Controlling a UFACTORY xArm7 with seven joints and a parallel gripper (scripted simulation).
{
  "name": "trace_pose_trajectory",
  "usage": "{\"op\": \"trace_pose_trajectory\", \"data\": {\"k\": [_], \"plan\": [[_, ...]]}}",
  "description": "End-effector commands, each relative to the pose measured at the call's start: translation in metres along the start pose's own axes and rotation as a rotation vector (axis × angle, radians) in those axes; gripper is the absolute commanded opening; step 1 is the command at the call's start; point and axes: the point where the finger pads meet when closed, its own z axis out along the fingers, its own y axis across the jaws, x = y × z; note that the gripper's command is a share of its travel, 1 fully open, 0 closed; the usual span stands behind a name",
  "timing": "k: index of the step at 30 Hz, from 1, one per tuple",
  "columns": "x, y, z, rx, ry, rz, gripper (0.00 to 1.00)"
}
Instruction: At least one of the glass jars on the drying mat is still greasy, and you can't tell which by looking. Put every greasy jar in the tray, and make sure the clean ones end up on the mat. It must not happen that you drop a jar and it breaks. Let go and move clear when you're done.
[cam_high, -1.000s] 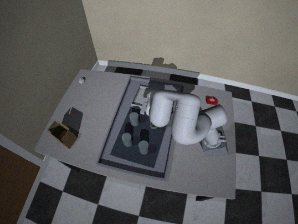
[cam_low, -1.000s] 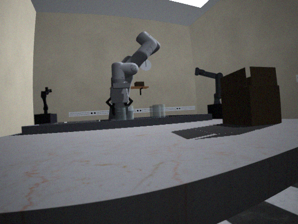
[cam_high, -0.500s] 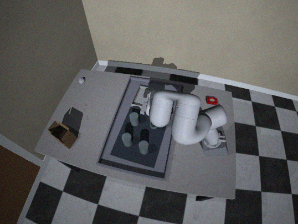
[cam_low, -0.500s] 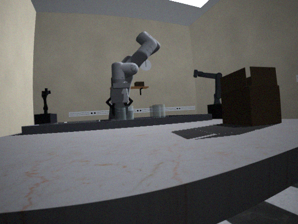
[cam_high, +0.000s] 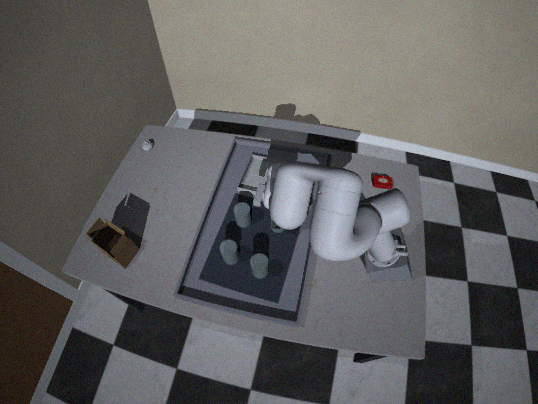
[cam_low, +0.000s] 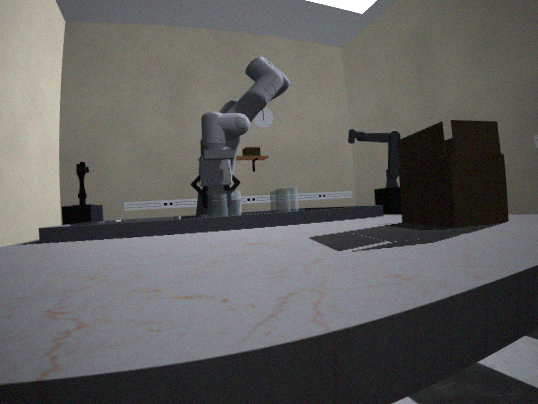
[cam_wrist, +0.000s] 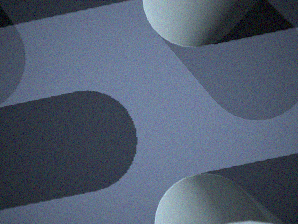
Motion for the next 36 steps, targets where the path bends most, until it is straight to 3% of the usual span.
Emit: {"op": "trace_pose_trajectory", "data": {"k": [1, 14, 15, 28, 36], "plan": [[0.001, 0.001, -0.001, -0.001, 0.002, 0.000, 0.66], [0.001, 0.001, -0.001, -0.001, 0.002, 0.000, 0.66], [0.001, 0.001, -0.001, -0.001, 0.002, 0.000, 0.00], [0.001, 0.001, -0.001, -0.001, 0.002, 0.000, 0.00], [0.001, 0.001, -0.019, -0.001, 0.002, 0.000, 0.00]]}}
